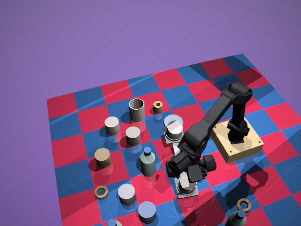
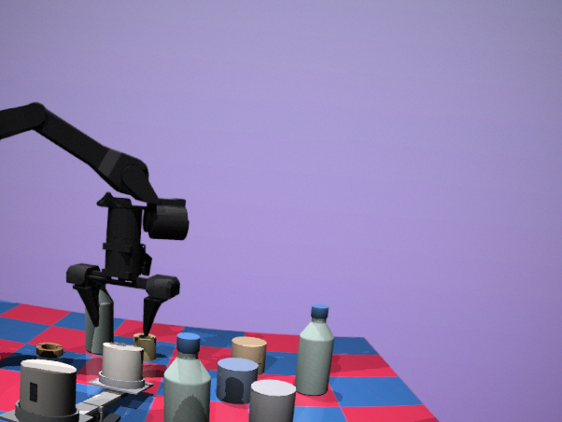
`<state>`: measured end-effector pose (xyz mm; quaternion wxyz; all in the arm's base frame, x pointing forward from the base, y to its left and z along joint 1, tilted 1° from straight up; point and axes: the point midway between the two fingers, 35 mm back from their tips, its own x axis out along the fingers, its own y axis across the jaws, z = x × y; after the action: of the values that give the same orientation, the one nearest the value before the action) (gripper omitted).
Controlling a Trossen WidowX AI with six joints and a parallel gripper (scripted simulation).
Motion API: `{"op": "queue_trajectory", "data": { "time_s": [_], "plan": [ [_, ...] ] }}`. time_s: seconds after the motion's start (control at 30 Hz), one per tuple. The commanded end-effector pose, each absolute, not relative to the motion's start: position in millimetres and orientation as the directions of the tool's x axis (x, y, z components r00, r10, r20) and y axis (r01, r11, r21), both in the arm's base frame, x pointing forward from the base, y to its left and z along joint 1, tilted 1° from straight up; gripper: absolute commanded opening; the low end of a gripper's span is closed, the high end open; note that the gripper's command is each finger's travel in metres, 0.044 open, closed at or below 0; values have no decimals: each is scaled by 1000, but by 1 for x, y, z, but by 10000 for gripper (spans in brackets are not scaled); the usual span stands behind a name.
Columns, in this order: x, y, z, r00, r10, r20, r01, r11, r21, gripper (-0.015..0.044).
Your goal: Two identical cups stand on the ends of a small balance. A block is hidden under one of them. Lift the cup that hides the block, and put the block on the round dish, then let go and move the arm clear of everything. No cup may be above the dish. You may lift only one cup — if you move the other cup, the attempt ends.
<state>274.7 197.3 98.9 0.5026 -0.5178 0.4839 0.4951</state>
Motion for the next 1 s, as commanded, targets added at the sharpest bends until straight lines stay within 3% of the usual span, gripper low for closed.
{"op": "queue_trajectory", "data": {
  "time_s": [0.0, 0.97],
  "plan": [
    [276, 200, 99, 38, 6, -999, -998, -43, -38, 440],
    [279, 201, 50, 38, 6, -999, -998, -43, -38, 440]
  ]
}}
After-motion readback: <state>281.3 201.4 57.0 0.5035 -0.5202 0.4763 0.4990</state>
